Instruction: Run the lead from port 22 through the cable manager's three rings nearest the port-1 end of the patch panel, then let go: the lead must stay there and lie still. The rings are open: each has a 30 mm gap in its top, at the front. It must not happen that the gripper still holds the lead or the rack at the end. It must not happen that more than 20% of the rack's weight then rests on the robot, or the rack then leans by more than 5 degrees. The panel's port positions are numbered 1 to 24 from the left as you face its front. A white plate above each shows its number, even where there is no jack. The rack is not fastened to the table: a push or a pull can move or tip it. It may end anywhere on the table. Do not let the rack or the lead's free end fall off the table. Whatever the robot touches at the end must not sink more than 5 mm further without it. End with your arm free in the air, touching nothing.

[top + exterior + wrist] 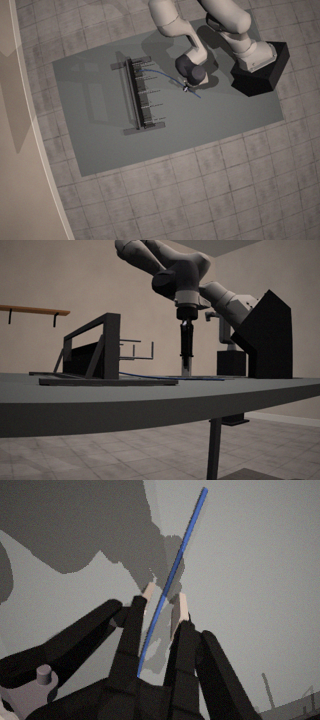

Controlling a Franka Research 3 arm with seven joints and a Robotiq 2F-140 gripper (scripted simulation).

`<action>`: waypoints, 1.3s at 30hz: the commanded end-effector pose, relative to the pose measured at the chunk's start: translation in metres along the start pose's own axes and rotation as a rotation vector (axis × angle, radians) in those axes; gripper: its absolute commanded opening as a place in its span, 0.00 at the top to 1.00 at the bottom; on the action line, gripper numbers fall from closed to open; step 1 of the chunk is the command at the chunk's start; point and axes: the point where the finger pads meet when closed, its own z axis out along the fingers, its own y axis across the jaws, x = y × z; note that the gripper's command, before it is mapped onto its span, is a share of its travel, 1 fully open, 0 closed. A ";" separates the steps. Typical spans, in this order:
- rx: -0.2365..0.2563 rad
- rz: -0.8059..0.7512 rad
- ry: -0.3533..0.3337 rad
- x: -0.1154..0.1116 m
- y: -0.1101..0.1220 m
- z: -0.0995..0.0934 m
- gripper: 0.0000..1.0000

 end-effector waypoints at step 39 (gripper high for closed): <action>0.000 0.004 0.001 0.000 0.000 0.007 0.80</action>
